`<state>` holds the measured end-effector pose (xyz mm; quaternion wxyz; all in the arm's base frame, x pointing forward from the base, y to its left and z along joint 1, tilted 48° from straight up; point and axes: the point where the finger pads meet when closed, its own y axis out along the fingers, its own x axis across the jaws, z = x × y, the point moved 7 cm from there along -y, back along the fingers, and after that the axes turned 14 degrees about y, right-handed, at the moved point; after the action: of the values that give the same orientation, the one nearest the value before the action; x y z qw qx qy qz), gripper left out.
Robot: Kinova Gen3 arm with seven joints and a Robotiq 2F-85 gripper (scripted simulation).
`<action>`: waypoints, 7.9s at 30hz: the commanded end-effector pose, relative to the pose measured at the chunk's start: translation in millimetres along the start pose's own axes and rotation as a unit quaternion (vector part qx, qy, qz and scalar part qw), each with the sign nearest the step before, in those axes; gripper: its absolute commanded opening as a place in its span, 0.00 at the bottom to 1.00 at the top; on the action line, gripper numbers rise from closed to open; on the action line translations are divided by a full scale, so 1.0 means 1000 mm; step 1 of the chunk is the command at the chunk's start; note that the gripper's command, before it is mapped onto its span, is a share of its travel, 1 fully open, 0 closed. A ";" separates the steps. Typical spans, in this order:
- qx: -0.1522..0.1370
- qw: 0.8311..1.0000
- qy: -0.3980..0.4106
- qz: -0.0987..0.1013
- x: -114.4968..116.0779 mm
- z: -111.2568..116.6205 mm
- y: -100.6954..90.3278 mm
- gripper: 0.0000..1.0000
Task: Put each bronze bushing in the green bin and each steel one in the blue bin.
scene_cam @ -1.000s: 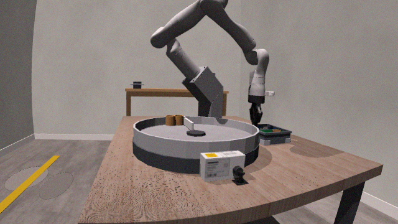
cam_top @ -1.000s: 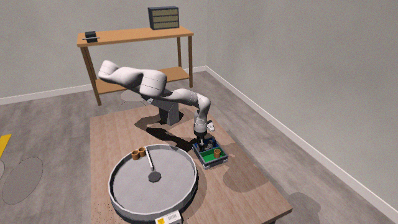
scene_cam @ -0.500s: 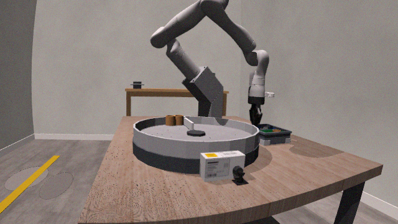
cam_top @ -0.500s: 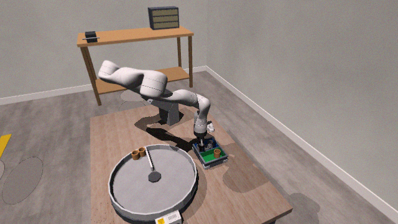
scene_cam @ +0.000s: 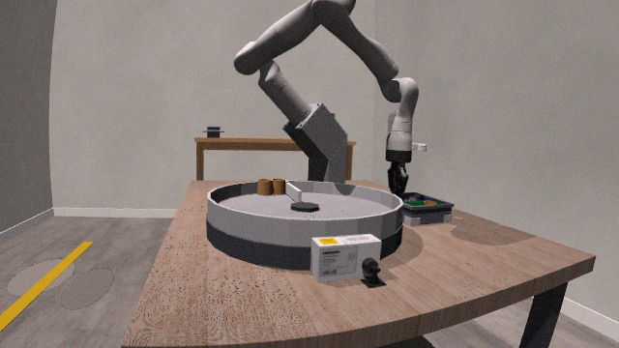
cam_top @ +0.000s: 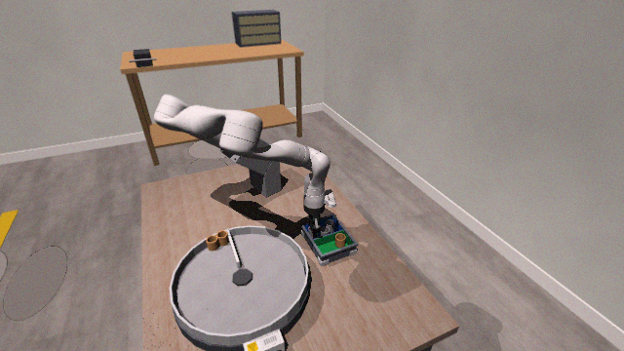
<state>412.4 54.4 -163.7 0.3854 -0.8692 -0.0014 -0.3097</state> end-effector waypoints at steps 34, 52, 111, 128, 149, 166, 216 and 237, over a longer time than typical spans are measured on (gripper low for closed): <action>0.001 1.000 0.000 0.000 0.000 0.001 -0.001 0.19; 0.001 1.000 0.000 0.000 0.000 0.001 -0.001 0.19; 0.001 1.000 0.000 0.000 -0.001 0.000 -0.015 0.19; 0.001 1.000 0.000 0.000 -0.001 0.000 -0.019 0.19; 0.001 1.000 0.000 0.000 -0.001 0.000 -0.025 0.19; 0.001 1.000 0.000 0.000 -0.001 0.000 -0.030 0.19; 0.001 1.000 0.000 0.000 -0.002 0.000 -0.131 0.19; 0.001 1.000 0.000 0.000 -0.002 0.000 -0.131 0.19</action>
<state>379.3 145.6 -77.4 0.3850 -0.8695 -0.0013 -0.3094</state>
